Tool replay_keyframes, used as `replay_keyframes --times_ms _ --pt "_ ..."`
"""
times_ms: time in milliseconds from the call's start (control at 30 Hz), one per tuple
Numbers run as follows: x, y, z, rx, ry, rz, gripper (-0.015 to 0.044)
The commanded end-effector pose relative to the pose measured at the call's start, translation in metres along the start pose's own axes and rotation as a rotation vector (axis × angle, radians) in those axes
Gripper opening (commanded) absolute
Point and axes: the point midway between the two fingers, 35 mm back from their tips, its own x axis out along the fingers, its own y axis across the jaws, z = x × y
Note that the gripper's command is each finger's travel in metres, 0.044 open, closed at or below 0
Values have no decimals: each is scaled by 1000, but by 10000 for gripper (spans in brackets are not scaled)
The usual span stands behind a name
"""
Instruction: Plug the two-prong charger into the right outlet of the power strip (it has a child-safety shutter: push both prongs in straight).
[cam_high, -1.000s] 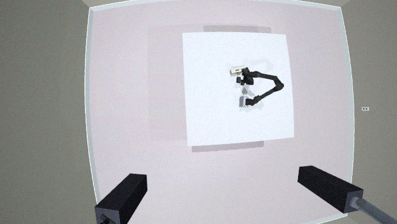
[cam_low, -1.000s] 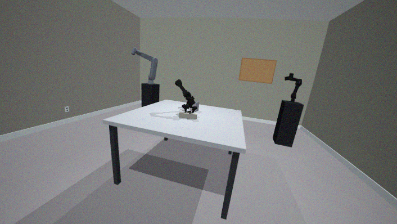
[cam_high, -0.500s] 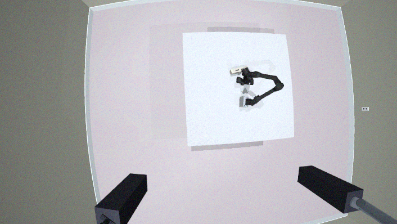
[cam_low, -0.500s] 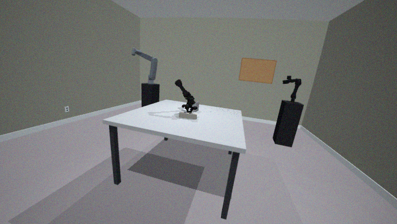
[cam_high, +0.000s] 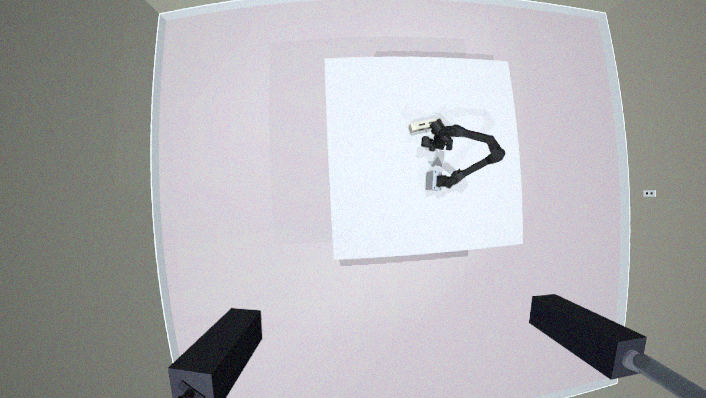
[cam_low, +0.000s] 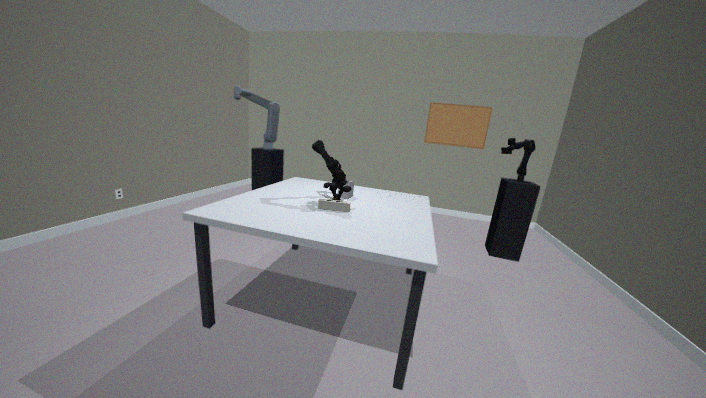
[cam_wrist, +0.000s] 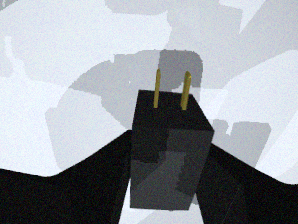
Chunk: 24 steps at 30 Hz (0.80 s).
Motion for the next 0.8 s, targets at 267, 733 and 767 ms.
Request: replay_keyframes --times_ms 267,733,767 --pt "-33 1 -3 -5 -4 3 0" --pt "-18 -5 11 -126 -8 -1 0" --pt "-17 -5 12 -135 -9 -1 0"
